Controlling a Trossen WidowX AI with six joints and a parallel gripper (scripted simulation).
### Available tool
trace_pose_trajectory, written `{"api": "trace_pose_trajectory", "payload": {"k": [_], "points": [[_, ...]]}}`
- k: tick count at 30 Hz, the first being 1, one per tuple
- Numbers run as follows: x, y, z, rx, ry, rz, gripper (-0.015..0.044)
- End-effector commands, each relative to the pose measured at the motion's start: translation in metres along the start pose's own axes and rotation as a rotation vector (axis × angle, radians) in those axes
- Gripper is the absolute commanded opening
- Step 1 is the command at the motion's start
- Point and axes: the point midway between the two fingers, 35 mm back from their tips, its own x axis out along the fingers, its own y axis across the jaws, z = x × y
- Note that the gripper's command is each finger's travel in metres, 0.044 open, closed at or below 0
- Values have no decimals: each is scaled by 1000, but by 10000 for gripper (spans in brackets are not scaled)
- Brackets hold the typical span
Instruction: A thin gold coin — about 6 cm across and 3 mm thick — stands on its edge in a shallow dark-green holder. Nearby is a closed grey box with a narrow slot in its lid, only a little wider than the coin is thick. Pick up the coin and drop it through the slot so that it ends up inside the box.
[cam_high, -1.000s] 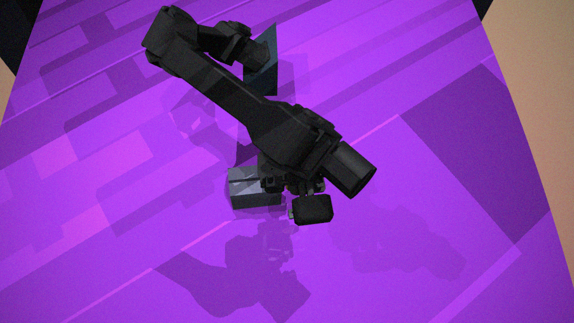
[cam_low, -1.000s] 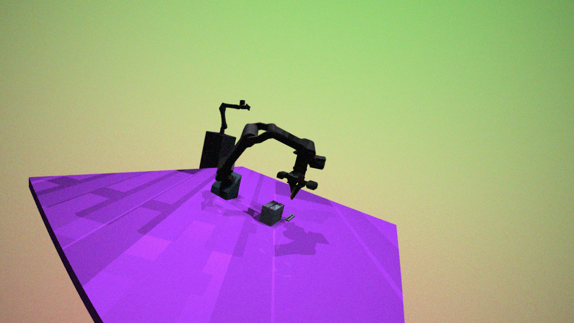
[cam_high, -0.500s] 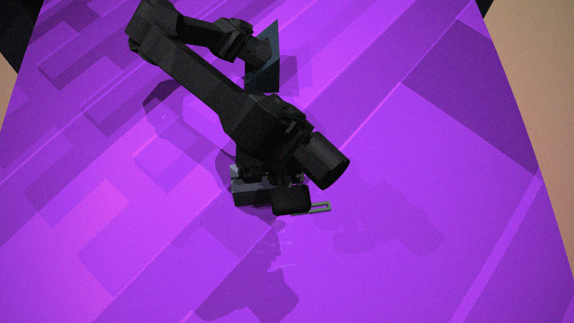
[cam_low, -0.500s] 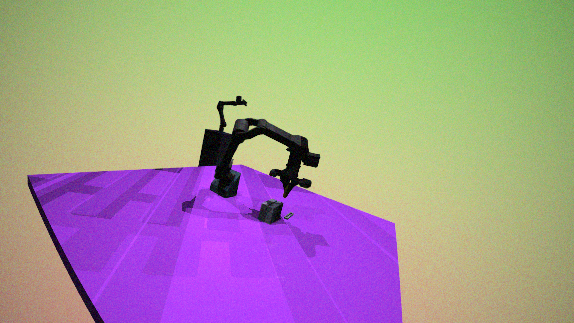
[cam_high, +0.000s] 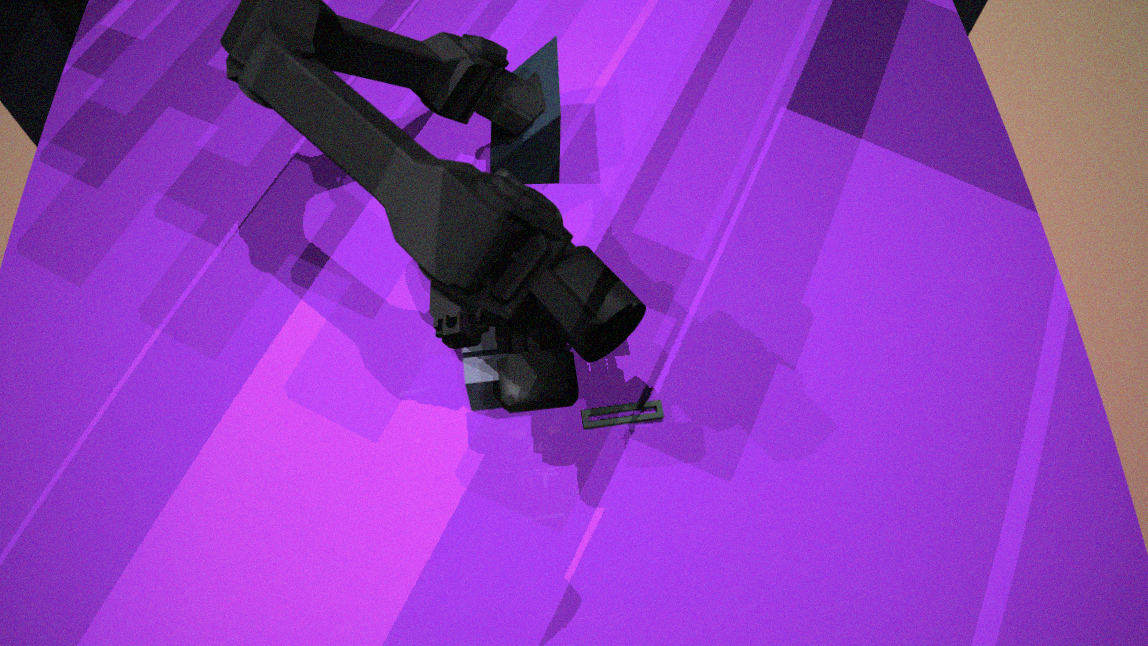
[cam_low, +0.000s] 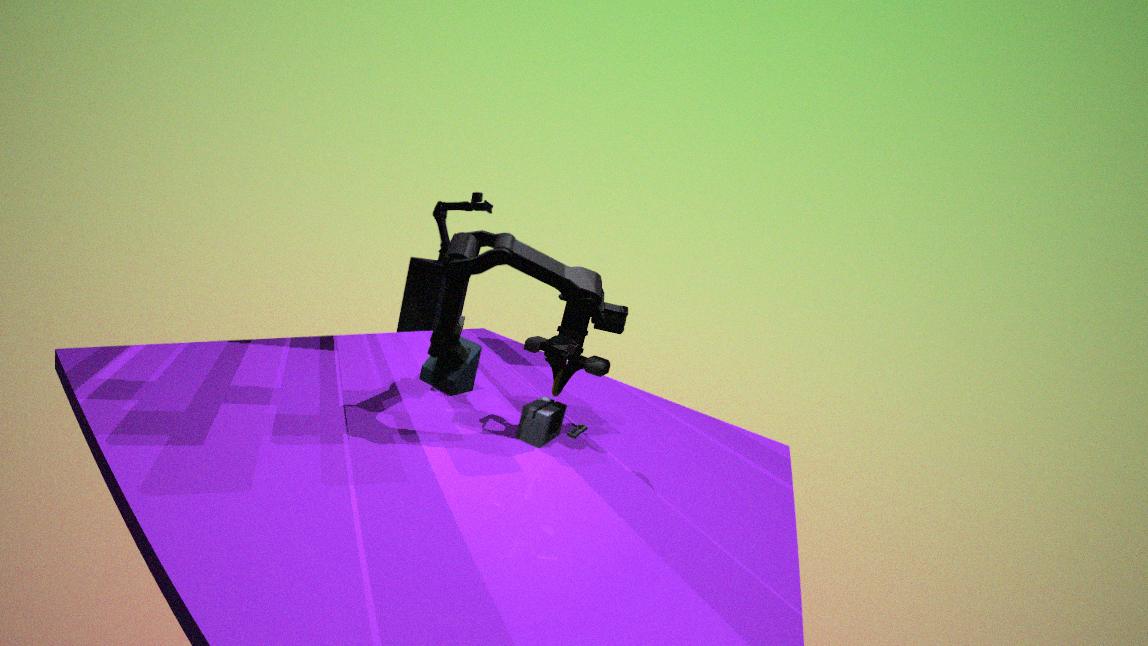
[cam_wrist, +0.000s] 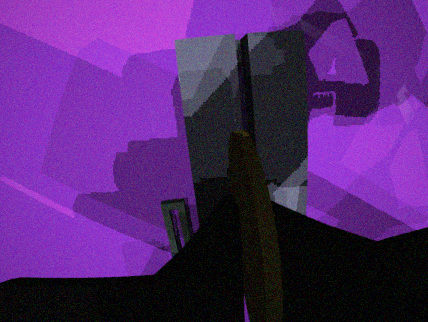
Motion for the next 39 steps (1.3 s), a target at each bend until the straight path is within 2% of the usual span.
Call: {"api": "trace_pose_trajectory", "payload": {"k": [1, 39], "points": [[2, -6, 9, -5, -6, -2, 0], [3, -11, 16, -4, 4, 1, 0]]}}
